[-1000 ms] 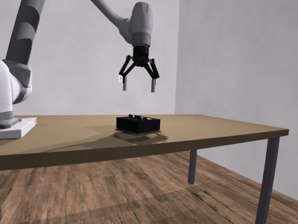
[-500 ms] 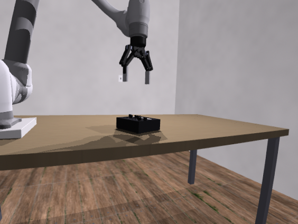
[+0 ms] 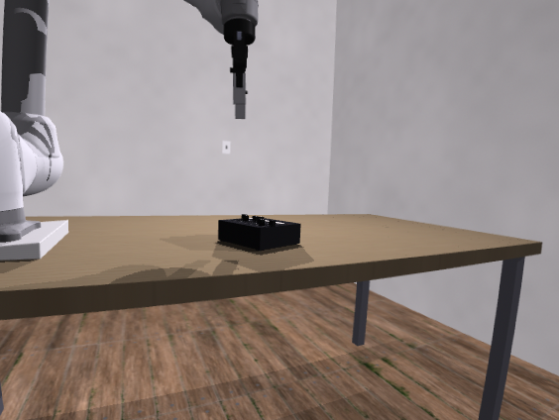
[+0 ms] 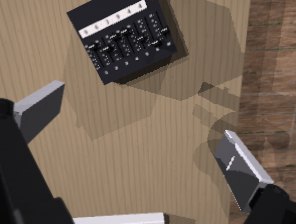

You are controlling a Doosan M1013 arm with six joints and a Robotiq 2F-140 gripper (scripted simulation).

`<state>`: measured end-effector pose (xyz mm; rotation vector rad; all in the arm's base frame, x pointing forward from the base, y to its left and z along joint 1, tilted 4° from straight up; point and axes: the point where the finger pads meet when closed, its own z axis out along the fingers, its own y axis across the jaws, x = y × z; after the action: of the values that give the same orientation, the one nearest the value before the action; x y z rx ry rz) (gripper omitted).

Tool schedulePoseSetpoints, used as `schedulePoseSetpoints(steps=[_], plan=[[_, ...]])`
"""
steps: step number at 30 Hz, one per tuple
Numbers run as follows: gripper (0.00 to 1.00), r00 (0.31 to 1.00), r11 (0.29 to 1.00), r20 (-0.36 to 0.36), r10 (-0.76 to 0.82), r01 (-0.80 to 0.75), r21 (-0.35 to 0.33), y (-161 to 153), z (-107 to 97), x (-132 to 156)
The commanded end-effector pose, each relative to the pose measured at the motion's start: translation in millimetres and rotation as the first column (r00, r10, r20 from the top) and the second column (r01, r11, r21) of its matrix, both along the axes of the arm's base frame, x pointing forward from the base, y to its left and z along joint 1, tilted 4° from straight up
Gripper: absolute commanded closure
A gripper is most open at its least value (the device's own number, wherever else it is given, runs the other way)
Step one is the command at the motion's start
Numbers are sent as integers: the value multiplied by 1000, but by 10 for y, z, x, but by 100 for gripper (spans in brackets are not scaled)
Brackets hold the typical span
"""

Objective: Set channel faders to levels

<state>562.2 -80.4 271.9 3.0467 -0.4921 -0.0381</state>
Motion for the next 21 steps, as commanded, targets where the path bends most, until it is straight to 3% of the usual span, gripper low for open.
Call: schedulePoseSetpoints(steps=[1,4,21], plan=[[0,962,961,-1,272,-272,43,-14,92,-51],[0,917,915,3,400,-399,62,-16,104,-58],[0,917,915,3,400,-399,62,-16,104,-58]])
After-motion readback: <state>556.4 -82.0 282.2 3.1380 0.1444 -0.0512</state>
